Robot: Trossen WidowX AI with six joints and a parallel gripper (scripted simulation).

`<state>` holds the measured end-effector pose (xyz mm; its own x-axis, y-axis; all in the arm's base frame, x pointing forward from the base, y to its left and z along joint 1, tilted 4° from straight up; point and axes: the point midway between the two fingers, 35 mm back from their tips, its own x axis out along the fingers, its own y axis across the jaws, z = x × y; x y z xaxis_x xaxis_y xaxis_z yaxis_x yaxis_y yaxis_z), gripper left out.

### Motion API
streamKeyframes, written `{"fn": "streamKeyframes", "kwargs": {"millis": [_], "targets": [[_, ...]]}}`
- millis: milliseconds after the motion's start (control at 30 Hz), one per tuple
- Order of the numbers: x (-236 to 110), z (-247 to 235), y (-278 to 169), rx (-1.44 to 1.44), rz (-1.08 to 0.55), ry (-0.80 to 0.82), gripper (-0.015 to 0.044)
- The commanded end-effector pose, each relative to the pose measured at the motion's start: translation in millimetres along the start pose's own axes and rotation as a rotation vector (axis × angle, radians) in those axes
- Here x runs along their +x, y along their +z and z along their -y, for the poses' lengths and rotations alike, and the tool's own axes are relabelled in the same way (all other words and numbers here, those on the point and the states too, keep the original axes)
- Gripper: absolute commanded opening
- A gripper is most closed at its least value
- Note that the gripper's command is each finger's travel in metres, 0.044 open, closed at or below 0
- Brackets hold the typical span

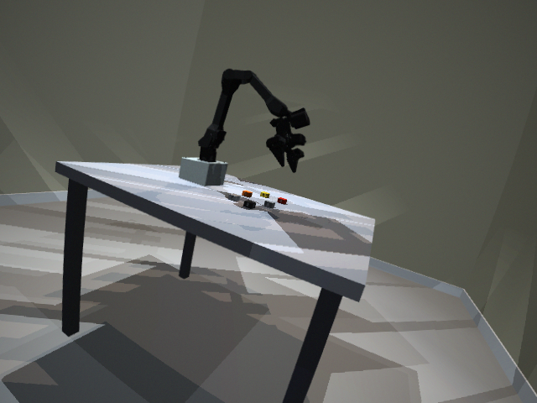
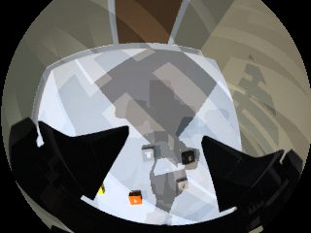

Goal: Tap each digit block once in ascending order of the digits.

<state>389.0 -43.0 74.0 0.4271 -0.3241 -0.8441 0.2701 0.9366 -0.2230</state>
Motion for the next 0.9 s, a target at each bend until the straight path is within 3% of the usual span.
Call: {"fn": "streamKeyframes", "kwargs": {"millis": [0,200,867], "targets": [[1.8,53.8,-51.0,-0.122,-0.238,0.041,0.04],[-21.8,105.6,-125.0,-0.215,-0.521,0.232,0.04],[-23.0,106.7,-127.1,-0.216,-0.528,0.24,0.04]]}}
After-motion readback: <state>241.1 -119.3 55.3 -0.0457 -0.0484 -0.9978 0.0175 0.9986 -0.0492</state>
